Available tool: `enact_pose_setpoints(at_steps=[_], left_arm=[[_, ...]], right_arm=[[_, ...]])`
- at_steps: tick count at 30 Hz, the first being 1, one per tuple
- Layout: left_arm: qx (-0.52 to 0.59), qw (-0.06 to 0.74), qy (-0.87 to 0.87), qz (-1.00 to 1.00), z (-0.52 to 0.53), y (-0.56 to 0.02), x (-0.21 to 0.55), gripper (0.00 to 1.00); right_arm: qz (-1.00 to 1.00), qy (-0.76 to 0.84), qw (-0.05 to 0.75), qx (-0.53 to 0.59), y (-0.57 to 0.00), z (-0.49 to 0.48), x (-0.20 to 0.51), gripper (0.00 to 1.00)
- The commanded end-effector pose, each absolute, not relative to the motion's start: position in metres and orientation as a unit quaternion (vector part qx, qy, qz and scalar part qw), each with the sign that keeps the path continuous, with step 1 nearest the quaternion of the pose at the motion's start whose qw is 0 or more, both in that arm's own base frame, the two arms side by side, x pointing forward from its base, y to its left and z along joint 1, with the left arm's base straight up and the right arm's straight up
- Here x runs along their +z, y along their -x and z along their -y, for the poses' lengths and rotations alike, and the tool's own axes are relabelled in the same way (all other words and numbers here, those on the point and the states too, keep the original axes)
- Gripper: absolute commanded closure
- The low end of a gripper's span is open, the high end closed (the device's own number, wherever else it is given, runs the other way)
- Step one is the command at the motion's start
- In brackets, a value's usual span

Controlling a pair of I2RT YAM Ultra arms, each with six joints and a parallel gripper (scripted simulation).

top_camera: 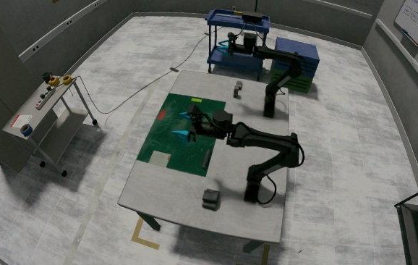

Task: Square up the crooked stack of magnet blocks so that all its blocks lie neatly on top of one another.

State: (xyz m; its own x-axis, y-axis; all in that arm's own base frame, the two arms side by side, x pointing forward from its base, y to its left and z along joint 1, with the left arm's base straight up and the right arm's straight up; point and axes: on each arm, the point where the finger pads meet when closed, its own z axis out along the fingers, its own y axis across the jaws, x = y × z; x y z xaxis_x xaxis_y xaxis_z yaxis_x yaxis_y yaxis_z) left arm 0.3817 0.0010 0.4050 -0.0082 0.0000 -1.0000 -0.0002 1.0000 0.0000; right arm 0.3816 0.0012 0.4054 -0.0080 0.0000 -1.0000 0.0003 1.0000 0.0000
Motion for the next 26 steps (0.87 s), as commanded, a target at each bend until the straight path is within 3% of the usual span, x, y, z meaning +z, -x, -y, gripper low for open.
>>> enact_pose_setpoints(at_steps=[1,26], left_arm=[[0.010,0.742,0.004,-0.671,-0.005,-0.373,0.445,0.00],[0.012,0.747,0.006,-0.665,-0.007,-0.371,0.449,0.00]], right_arm=[[-0.670,0.004,0.742,-0.002,-0.373,0.000,0.444,0.23],[-0.675,0.004,0.737,-0.002,-0.373,0.001,0.435,0.23]])
